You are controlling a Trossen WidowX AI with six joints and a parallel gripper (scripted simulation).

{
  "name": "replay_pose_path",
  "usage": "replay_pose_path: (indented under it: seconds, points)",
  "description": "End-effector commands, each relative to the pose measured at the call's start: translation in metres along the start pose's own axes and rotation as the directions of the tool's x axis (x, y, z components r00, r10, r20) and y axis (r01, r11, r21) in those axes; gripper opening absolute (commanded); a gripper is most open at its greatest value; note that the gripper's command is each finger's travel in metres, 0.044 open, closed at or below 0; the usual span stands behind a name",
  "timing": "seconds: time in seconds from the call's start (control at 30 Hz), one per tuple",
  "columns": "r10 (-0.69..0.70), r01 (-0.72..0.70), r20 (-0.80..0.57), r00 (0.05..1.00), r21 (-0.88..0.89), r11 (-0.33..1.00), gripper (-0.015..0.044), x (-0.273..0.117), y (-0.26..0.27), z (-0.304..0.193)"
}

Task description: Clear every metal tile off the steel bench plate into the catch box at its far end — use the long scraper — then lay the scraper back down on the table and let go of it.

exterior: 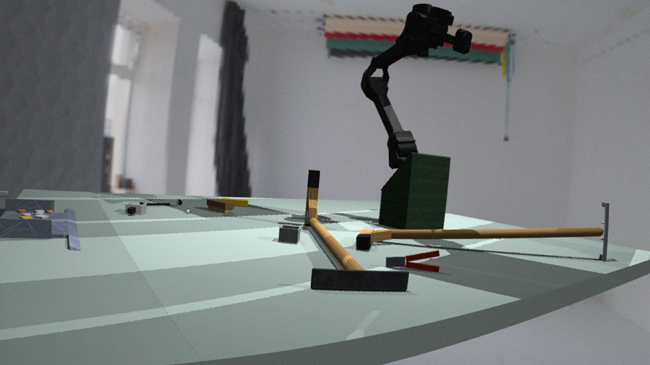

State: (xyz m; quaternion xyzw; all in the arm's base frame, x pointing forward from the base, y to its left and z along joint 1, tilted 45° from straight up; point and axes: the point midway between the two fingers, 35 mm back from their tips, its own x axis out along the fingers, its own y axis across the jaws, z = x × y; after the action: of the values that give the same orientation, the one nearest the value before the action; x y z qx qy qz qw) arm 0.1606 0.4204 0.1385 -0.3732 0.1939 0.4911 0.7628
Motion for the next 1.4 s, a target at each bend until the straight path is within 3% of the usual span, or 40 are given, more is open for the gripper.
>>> replay_pose_path:
  seconds: [0.0,0.33,0.67,1.0,1.37]
  points:
    - [0.059,-0.055,0.076,0.995,-0.058,0.997,0.044,0.001,0.008,0.022]
    - [0.205,-0.145,0.26,0.944,-0.231,0.962,0.044,-0.004,0.026,0.073]
    - [0.34,-0.148,0.427,0.838,-0.421,0.895,0.044,-0.019,0.043,0.12]
    - [0.463,-0.06,0.561,0.686,-0.591,0.804,0.044,-0.042,0.059,0.162]
    - [0.585,0.13,0.652,0.482,-0.713,0.689,0.044,-0.074,0.074,0.198]
